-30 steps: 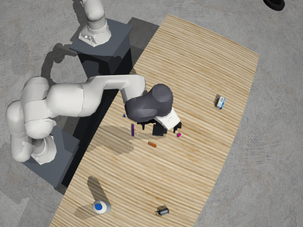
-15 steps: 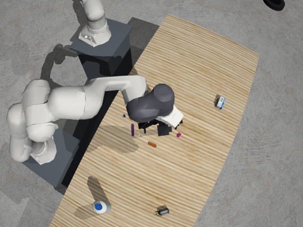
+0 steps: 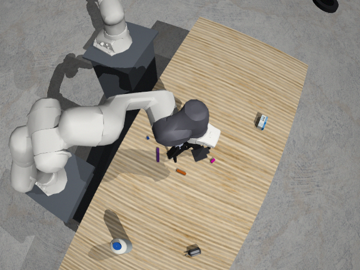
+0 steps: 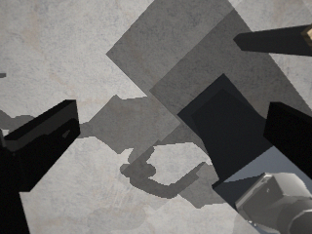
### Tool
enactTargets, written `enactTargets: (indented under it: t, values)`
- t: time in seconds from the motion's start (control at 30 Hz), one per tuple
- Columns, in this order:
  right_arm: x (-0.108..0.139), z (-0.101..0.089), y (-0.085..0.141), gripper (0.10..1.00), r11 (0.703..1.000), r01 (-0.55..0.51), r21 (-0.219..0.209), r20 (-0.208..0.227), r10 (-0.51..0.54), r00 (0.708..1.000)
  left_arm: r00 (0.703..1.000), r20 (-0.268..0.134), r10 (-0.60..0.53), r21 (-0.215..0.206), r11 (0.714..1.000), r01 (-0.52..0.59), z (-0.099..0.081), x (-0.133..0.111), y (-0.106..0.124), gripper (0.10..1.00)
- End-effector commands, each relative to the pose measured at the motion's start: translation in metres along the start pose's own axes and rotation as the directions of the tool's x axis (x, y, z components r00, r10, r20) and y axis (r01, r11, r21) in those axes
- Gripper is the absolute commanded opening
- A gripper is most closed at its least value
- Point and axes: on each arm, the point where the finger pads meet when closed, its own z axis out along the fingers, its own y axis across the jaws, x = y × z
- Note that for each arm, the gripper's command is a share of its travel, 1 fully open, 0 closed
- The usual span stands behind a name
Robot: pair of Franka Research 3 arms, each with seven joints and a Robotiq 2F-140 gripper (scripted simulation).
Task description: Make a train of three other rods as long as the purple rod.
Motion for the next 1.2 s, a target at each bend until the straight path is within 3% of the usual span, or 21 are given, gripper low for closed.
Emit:
enactTargets:
  t: [0.0, 0.2, 0.7, 0.77, 0.8, 1.17]
  values:
    - [0.001, 0.002, 0.0, 1.0, 0.986, 0.167, -0.006, 0.007, -0.166, 0.986, 1.0, 0.004, 0.004, 0.0, 1.0, -0.004, 0.0, -0.001, 0.001, 1.0]
    - [0.002, 0.002, -0.001, 1.0, 0.972, 0.233, -0.006, 0.007, -0.233, 0.972, 1.0, 0.004, 0.004, 0.0, 1.0, -0.004, 0.0, -0.001, 0.001, 1.0]
    - [0.004, 0.002, -0.007, 1.0, 0.868, 0.496, -0.004, 0.009, -0.496, 0.868, 1.0, 0.004, 0.004, 0.0, 1.0, -0.004, 0.0, -0.001, 0.001, 1.0]
    - [0.004, 0.002, -0.007, 1.0, 0.868, 0.496, -0.004, 0.009, -0.496, 0.868, 1.0, 0.004, 0.004, 0.0, 1.0, -0.004, 0.0, -0.001, 0.001, 1.0]
    - [0.004, 0.002, -0.008, 1.0, 0.845, 0.536, -0.003, 0.009, -0.535, 0.844, 1.0, 0.004, 0.004, 0.0, 1.0, -0.004, 0.0, -0.001, 0.001, 1.0]
    - [0.006, 0.002, -0.012, 1.0, 0.73, 0.684, -0.001, 0.01, -0.684, 0.73, 1.0, 0.004, 0.004, 0.0, 1.0, -0.004, 0.0, -0.001, 0.001, 1.0]
